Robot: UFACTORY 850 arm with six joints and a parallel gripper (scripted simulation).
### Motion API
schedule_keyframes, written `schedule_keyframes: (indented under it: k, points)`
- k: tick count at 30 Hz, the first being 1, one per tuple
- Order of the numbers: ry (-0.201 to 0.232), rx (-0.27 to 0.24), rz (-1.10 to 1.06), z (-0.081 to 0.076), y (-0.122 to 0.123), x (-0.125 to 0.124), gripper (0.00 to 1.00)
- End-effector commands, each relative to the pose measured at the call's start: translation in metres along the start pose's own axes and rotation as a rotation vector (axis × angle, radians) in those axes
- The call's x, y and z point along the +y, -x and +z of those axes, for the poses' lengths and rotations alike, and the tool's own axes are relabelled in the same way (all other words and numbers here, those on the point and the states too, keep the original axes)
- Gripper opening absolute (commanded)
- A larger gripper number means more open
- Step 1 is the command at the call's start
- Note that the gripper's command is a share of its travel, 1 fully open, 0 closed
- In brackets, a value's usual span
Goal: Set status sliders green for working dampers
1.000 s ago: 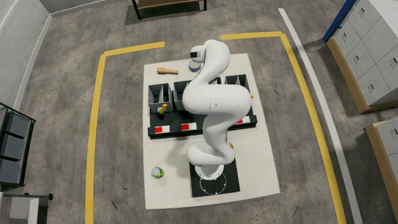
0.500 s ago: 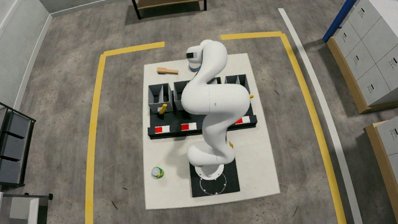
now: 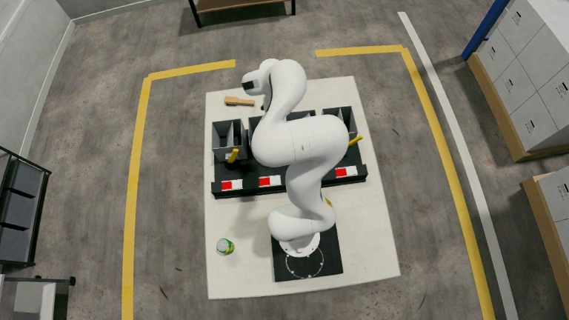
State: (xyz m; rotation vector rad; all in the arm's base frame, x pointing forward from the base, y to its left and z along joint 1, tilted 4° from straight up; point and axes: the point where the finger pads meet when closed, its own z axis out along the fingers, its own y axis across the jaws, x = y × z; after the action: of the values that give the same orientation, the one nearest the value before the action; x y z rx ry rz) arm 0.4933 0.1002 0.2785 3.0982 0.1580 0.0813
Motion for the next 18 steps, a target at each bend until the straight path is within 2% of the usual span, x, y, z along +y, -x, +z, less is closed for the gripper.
schedule_keyframes:
  k: [1,5,18]
  points:
    - [0.005,0.001,0.002,-0.001,0.001,-0.042,0.39]
    - [0.005,0.002,0.002,-0.001,0.005,-0.067,0.39]
    - [0.005,0.002,0.002,-0.001,0.006,-0.068,0.39]
